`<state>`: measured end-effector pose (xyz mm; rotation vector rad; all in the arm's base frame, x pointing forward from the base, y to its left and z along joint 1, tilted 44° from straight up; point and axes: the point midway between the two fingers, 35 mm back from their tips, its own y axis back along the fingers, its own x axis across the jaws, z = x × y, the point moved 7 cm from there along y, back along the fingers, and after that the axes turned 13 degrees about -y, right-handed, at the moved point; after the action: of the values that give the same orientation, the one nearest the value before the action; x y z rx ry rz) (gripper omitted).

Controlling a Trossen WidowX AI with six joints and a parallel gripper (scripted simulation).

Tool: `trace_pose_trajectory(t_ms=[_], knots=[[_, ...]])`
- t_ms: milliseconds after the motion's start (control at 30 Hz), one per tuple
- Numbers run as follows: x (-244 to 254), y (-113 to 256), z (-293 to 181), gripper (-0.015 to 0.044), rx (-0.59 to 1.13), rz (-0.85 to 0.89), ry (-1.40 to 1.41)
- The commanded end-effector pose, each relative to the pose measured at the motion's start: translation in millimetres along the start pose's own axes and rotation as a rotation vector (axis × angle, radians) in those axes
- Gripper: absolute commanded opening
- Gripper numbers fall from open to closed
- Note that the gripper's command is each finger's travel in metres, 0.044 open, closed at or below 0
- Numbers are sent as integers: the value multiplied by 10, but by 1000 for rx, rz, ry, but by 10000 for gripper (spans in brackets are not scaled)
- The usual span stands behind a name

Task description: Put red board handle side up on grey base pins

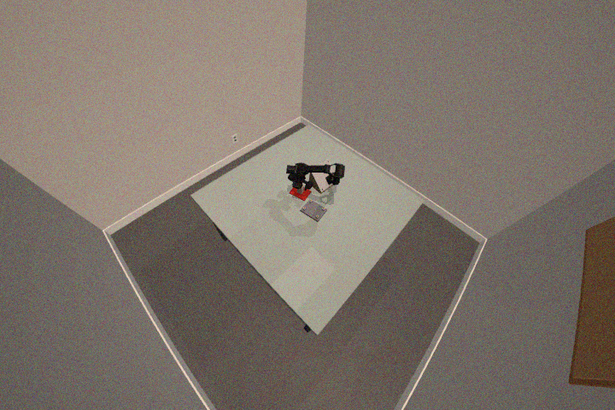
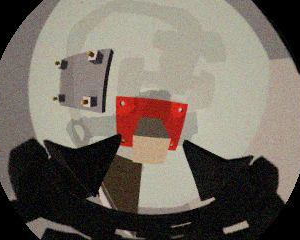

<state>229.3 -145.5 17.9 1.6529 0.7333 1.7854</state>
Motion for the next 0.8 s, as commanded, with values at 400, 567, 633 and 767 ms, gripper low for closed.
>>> trace_pose_trajectory(t_ms=[400,567,633,767], knots=[[29,-269,-26,440,7,14,-8],[29,-269,-26,335,7,14,-8],[29,-269,-26,282,7,14,-8],[29,-269,-26,177,7,14,-8]])
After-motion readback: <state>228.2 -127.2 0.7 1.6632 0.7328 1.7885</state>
